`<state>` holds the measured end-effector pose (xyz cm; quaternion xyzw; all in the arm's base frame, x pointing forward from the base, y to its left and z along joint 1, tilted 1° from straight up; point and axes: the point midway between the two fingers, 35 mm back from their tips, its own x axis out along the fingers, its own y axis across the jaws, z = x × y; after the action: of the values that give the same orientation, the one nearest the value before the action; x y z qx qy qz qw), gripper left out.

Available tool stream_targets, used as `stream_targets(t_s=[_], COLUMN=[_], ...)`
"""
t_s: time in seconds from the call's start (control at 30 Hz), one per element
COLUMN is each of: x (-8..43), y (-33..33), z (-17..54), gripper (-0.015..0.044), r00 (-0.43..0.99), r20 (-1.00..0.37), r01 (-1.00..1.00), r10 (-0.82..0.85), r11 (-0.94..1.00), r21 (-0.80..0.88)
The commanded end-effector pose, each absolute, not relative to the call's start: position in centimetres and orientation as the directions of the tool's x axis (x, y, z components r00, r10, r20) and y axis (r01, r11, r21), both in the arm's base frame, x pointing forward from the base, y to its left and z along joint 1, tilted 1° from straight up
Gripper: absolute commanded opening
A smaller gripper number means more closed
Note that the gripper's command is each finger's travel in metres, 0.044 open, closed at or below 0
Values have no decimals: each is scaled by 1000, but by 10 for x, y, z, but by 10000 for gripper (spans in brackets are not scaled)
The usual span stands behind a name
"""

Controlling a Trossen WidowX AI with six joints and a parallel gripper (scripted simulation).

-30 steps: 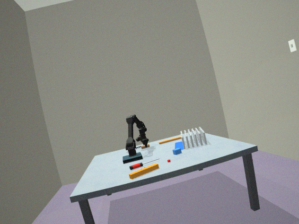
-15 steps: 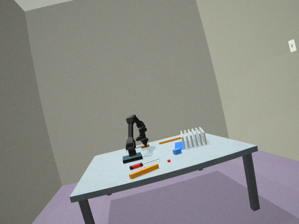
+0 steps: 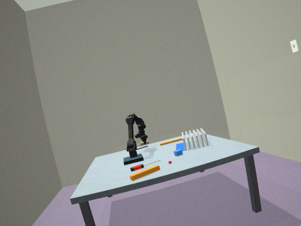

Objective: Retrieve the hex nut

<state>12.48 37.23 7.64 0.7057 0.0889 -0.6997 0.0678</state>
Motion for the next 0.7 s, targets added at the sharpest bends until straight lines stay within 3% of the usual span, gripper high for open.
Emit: stream_targets(t_s=[0.0,0.67], x=[110,99], y=[367,363], z=[76,54], gripper=[0,0], r00=[5,4], r20=[-999,-999], r01=[223,225], r10=[34,34], r11=[-974,-974], r21=[-32,-32])
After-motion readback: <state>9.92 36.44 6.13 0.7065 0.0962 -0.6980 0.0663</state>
